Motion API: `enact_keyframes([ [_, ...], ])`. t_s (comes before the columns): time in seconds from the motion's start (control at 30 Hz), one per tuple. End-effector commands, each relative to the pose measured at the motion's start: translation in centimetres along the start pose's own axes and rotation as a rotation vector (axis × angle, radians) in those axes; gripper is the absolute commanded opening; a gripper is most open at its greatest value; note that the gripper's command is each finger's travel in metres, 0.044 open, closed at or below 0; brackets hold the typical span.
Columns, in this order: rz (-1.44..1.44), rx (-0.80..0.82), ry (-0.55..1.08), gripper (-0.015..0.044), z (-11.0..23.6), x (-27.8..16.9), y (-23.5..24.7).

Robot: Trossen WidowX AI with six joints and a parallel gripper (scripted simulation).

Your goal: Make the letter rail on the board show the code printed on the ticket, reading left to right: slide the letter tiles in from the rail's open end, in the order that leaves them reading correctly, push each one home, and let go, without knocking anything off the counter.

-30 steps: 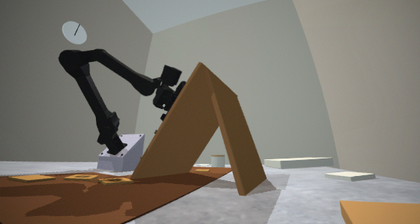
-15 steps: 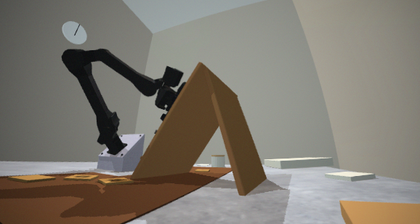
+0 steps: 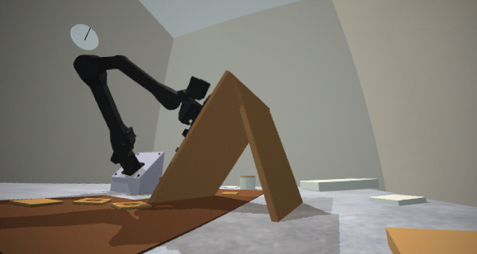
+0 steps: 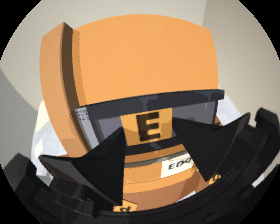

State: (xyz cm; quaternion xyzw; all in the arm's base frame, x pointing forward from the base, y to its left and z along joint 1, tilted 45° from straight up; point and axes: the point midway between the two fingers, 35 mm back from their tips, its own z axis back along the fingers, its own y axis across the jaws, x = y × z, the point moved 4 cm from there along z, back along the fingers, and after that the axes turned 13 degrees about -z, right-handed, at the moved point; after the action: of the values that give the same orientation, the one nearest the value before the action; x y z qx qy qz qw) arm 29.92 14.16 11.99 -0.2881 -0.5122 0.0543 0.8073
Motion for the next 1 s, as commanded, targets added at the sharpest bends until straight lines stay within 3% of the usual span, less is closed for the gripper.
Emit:
enact_keyframes([
  [0.0, -0.008, -0.002, -0.003, 0.0000, 0.0, 0.1, 0.3],
  [0.97, -0.009, -0.002, -0.003, 0.0000, 0.0, -0.3, 1.8],
])
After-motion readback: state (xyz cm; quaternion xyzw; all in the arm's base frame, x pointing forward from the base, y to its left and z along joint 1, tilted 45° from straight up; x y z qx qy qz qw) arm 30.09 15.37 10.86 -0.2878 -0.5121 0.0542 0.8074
